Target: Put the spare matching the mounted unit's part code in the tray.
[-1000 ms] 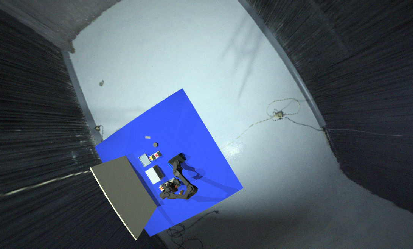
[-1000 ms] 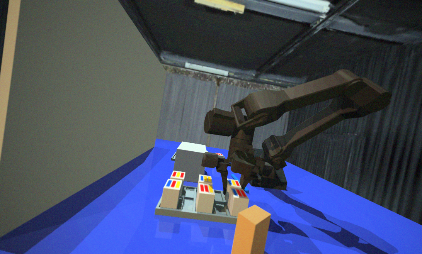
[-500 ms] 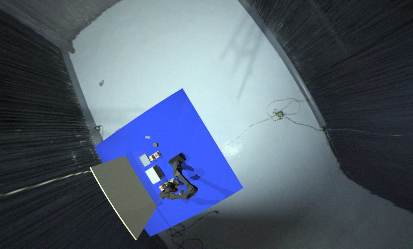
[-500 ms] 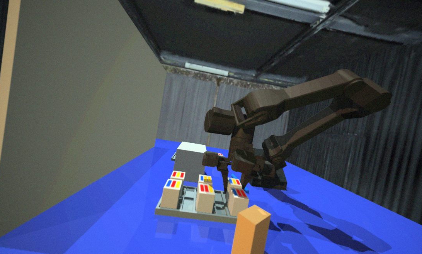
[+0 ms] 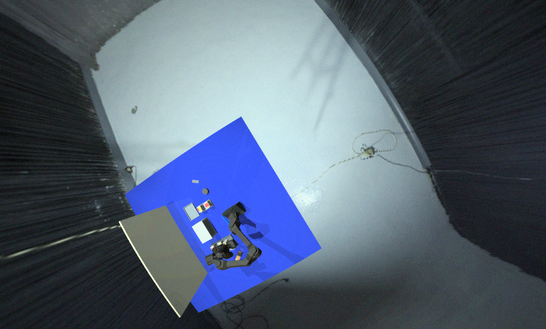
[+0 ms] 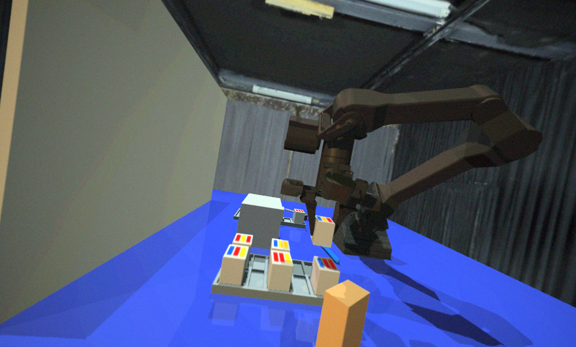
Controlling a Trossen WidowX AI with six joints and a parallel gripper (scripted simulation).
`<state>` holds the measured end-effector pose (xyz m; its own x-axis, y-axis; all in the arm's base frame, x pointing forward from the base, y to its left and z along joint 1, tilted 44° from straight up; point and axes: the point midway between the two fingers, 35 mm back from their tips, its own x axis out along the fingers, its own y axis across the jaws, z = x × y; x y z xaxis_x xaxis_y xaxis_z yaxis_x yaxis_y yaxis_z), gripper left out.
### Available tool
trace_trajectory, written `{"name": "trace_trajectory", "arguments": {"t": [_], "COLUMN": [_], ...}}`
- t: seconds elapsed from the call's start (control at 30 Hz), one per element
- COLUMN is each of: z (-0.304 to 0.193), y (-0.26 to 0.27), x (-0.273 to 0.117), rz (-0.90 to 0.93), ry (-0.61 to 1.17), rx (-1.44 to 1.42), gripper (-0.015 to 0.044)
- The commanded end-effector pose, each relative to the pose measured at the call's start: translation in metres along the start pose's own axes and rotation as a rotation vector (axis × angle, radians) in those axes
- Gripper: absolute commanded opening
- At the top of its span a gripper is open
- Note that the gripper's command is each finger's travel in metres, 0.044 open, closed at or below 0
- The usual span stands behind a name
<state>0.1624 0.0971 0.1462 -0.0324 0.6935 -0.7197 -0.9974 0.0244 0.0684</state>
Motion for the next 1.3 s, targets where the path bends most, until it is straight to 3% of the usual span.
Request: {"name": "trace_trajectory", "arguments": {"t": [0.0, 0.47, 1.27], "z": [0.000, 0.004, -0.054], "y": [0.000, 0.002, -0.089], "x": [-0.013, -0.038, -0.066], "rz": [0.004, 0.004, -0.017], "ry": [-0.003, -0.005, 0.037], "rx": [0.000, 0.001, 0.052], "gripper": [0.0000, 0.0000, 0.0000]}}
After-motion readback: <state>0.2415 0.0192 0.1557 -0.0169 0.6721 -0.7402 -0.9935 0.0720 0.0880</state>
